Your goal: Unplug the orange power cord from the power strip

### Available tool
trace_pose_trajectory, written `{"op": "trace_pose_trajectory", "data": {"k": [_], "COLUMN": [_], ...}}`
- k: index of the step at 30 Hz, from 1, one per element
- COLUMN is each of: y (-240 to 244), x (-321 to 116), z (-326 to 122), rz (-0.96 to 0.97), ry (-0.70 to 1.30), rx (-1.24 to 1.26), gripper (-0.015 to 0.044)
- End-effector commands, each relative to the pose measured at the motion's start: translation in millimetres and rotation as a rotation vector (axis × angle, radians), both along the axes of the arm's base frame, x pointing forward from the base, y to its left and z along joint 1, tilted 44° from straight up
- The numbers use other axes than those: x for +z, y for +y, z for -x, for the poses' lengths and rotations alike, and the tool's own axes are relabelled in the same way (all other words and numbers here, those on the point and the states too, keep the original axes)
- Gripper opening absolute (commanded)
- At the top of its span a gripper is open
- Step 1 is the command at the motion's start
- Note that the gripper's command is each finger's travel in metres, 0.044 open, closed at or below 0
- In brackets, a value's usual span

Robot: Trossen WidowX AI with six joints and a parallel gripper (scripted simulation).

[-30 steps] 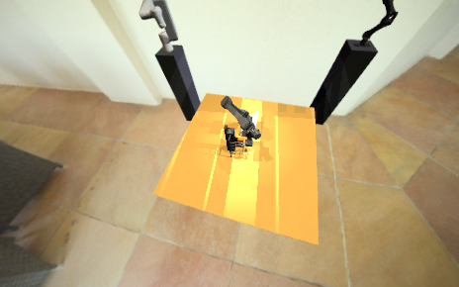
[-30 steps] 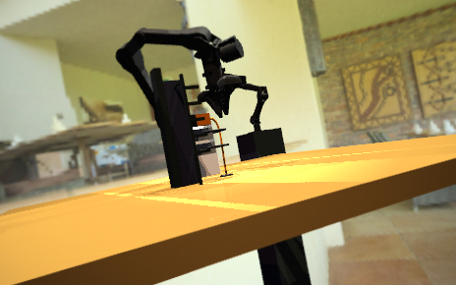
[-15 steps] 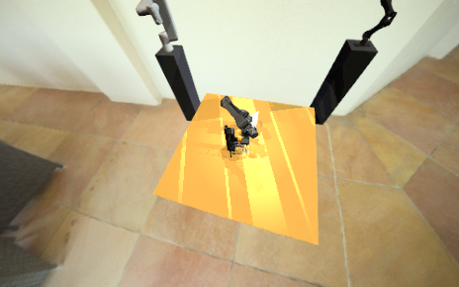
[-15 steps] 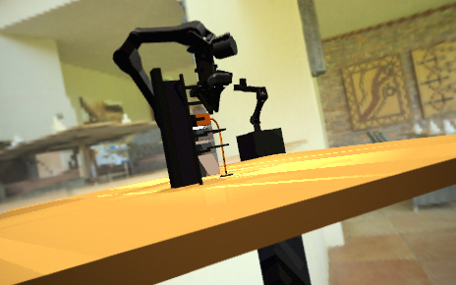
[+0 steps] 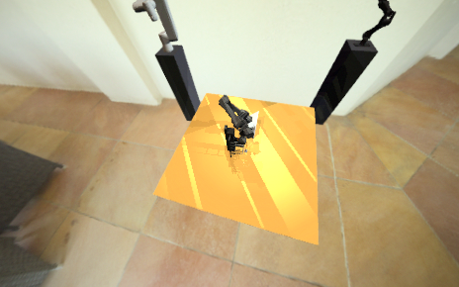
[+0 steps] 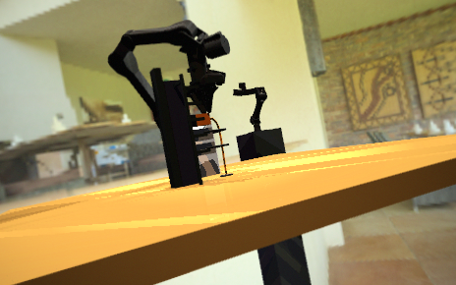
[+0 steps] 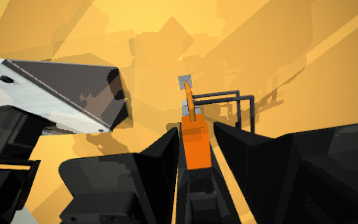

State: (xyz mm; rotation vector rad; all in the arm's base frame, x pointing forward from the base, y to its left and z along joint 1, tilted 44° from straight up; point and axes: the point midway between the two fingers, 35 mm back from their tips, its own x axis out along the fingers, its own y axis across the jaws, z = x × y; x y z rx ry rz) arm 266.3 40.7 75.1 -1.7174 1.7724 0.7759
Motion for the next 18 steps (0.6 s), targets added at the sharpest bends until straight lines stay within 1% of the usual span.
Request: {"op": "trace_pose_trajectory", "data": {"k": [1, 18], "y": [-5, -16], "x": [6, -1], "z": [1, 1], "rz": [0.003, 0.004], "ry": [-0.001, -0.001], "rx": [0.007, 0.007], "gripper": [0.016, 0.016]}}
